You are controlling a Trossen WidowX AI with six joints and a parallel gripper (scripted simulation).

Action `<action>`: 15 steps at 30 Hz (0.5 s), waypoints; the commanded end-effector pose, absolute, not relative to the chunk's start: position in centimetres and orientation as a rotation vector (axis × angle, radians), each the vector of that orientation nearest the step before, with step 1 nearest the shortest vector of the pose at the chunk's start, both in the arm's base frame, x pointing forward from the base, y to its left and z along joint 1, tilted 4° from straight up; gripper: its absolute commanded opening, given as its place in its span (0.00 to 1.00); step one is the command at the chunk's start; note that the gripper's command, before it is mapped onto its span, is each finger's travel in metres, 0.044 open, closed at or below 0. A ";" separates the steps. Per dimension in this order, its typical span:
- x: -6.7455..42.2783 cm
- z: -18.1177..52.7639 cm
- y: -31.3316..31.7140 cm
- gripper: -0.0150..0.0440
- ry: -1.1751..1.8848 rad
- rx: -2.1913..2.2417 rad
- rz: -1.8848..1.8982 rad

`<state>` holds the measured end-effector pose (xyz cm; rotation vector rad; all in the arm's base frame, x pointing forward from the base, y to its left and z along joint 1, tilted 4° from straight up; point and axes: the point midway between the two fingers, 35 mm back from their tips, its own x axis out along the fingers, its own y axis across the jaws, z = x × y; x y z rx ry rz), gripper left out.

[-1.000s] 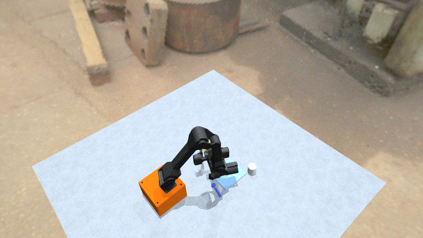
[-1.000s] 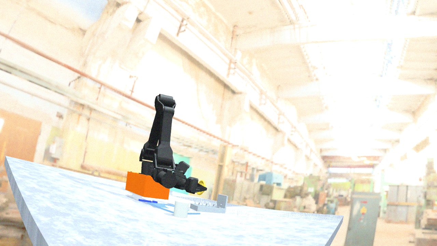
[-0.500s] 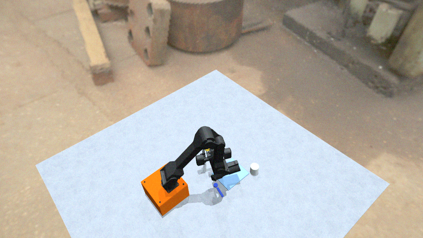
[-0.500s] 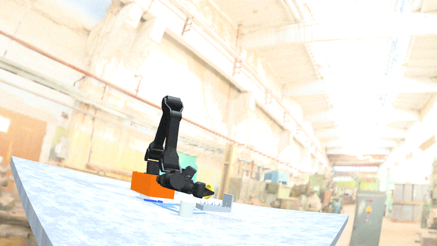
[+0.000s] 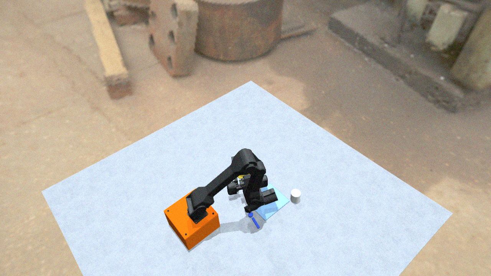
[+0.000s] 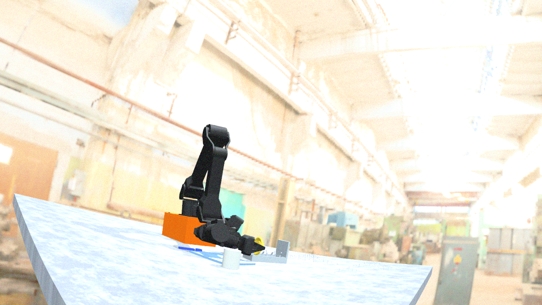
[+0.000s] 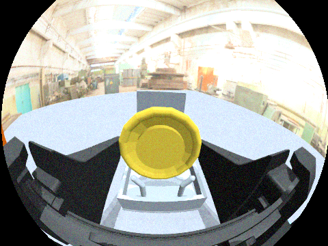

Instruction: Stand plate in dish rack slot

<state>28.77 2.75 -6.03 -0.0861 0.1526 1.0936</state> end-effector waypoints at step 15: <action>28.8 -5.9 2.7 0.52 0.151 -0.089 1.093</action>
